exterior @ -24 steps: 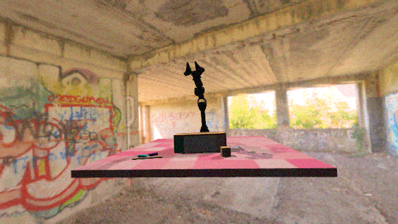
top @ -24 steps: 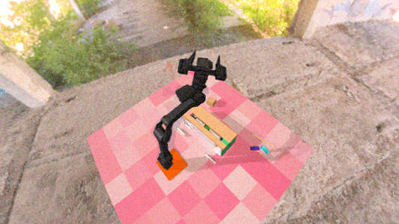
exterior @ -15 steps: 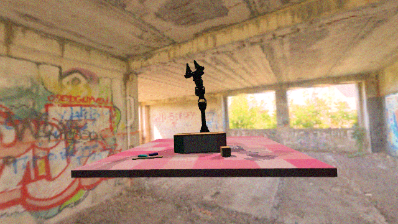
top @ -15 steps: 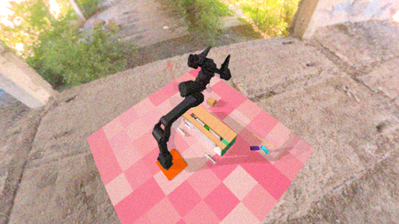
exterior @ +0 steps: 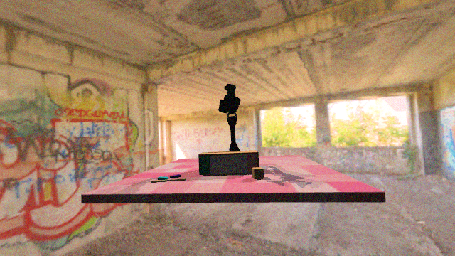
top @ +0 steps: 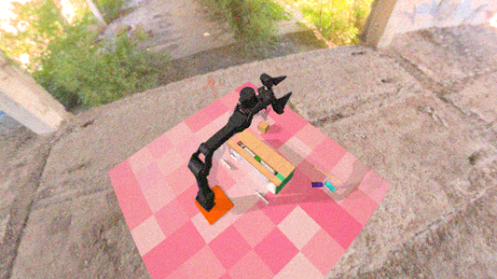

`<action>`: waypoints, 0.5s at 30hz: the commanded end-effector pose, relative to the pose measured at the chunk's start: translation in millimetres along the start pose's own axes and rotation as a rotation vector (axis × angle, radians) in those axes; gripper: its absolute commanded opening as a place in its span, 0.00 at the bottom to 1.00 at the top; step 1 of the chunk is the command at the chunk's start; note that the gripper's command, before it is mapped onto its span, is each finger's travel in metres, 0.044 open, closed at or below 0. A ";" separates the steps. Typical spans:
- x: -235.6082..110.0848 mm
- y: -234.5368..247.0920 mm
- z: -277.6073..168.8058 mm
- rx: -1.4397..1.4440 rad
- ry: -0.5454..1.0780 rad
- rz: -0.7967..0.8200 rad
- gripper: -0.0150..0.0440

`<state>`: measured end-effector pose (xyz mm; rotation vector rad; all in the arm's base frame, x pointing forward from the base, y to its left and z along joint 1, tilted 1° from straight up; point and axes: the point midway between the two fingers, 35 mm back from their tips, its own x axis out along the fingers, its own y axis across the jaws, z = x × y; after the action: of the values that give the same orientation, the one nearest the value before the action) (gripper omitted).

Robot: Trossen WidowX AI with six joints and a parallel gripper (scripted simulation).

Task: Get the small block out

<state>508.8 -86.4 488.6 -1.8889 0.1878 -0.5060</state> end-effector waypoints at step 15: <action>-142.4 204.2 81.6 -0.062 -0.283 1.079 0.93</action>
<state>482.3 -50.4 291.7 -1.6944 0.7410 0.2842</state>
